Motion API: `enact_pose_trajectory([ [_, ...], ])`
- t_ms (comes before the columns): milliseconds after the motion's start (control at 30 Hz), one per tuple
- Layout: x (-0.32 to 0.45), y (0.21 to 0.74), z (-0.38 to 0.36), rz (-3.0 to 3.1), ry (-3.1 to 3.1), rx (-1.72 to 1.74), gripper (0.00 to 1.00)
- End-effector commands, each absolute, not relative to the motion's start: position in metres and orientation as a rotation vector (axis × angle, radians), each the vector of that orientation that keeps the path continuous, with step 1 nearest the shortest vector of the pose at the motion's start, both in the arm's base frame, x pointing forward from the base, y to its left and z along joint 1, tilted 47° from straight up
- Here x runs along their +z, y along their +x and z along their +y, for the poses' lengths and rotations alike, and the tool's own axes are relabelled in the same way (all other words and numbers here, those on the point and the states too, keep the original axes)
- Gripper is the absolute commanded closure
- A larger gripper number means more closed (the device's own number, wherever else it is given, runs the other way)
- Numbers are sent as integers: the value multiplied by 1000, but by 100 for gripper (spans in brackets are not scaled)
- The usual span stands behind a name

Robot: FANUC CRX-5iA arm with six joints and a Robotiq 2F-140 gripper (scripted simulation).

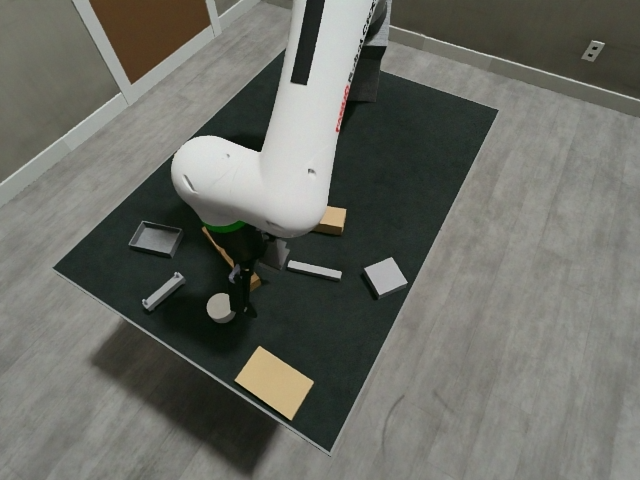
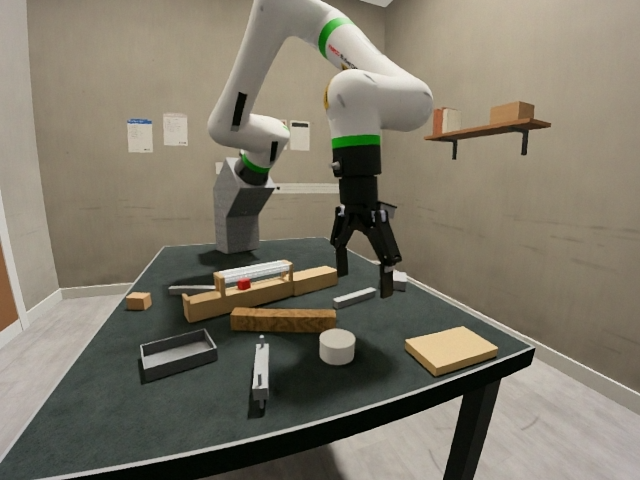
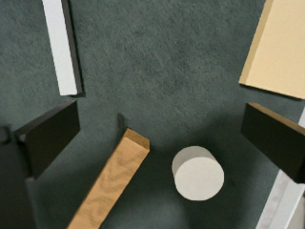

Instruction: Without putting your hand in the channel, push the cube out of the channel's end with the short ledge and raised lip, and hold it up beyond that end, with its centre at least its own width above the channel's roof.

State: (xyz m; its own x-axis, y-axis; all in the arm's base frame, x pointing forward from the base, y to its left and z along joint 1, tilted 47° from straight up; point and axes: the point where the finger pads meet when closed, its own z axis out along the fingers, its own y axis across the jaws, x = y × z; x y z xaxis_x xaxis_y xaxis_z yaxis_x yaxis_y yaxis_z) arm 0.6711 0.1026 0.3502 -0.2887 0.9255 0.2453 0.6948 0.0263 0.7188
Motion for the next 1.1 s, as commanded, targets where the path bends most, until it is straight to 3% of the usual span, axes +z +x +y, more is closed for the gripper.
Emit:
enact_pose_trajectory([
  [0, 350, 670, 101, 2013, 1663, 1127, 90],
  [767, 181, 540, -77, 1794, 1983, 1149, 90],
  [1067, 147, 513, -113, 1745, 2044, 1152, 90],
])
